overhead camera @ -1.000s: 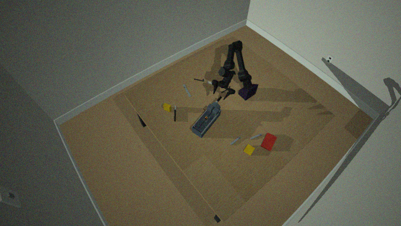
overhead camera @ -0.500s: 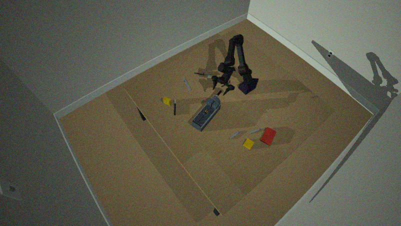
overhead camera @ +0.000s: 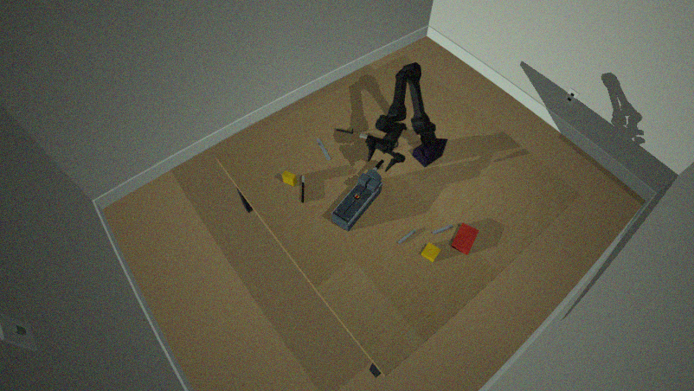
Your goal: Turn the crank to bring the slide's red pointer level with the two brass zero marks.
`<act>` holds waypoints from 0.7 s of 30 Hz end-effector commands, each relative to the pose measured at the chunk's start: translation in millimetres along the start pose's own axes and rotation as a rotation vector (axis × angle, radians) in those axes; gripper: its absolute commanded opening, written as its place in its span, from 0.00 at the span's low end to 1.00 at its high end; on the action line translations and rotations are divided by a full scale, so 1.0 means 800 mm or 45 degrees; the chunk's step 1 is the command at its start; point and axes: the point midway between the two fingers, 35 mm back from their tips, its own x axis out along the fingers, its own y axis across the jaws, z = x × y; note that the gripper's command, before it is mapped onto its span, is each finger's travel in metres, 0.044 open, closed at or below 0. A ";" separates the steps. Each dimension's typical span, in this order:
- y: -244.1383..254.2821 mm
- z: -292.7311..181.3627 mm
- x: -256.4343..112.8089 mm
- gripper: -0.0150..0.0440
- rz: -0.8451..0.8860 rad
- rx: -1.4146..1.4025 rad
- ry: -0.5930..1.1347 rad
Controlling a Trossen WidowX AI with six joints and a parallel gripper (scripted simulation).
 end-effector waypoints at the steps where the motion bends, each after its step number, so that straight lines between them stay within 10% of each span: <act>1: 0.003 -0.010 0.009 1.00 0.008 -0.011 0.012; 13: 0.002 -0.026 0.021 1.00 0.005 -0.013 0.011; 21: 0.002 -0.026 0.021 0.64 0.005 -0.013 0.011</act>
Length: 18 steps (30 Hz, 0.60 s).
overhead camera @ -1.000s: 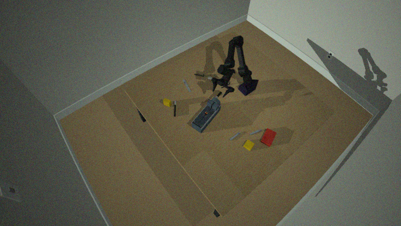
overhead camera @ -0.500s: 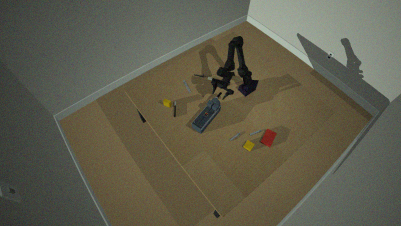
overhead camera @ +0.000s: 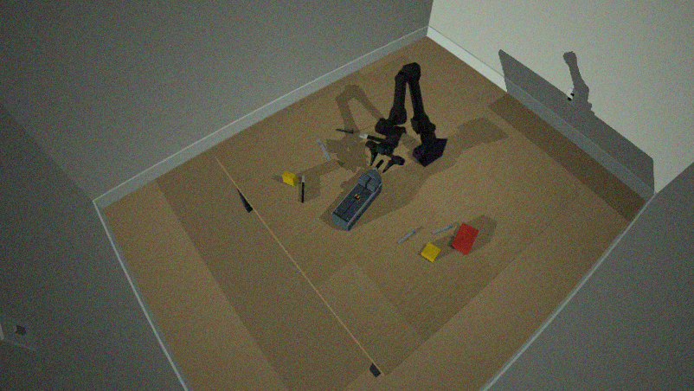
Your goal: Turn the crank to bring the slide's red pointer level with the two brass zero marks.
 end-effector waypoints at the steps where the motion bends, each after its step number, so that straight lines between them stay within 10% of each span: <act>1: 0.002 -0.002 0.002 0.60 0.006 -0.007 0.004; 9: 0.002 -0.002 0.002 0.25 0.006 -0.007 0.004; 18: 0.001 -0.001 0.001 0.25 0.006 -0.007 0.004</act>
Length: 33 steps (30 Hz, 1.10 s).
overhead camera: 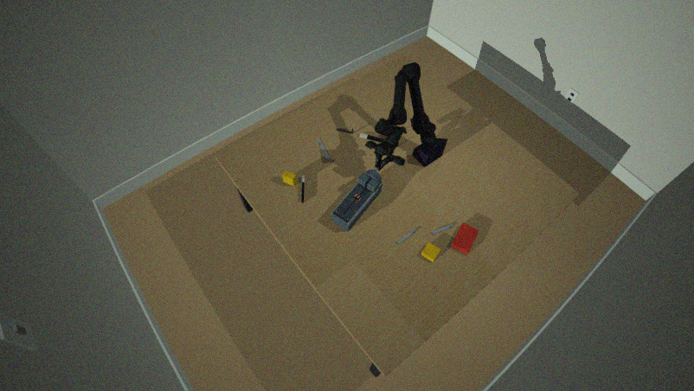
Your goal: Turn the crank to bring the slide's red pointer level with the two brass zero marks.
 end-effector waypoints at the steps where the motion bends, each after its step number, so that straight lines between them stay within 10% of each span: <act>1: 0.000 0.000 0.000 0.25 0.001 -0.004 0.003; 33: 0.021 0.001 -0.002 0.25 0.002 -0.004 0.003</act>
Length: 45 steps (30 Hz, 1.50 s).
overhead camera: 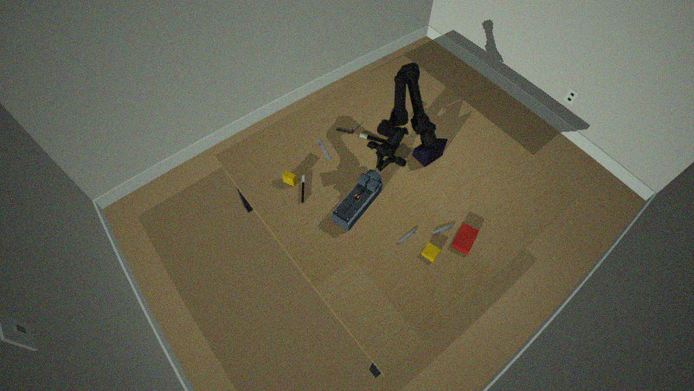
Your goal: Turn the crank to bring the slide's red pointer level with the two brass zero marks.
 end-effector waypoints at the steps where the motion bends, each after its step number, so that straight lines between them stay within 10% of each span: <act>1: 0.012 0.000 -0.001 0.25 0.028 -0.017 -0.008; 45: 0.027 -0.006 0.005 0.25 0.028 -0.016 -0.008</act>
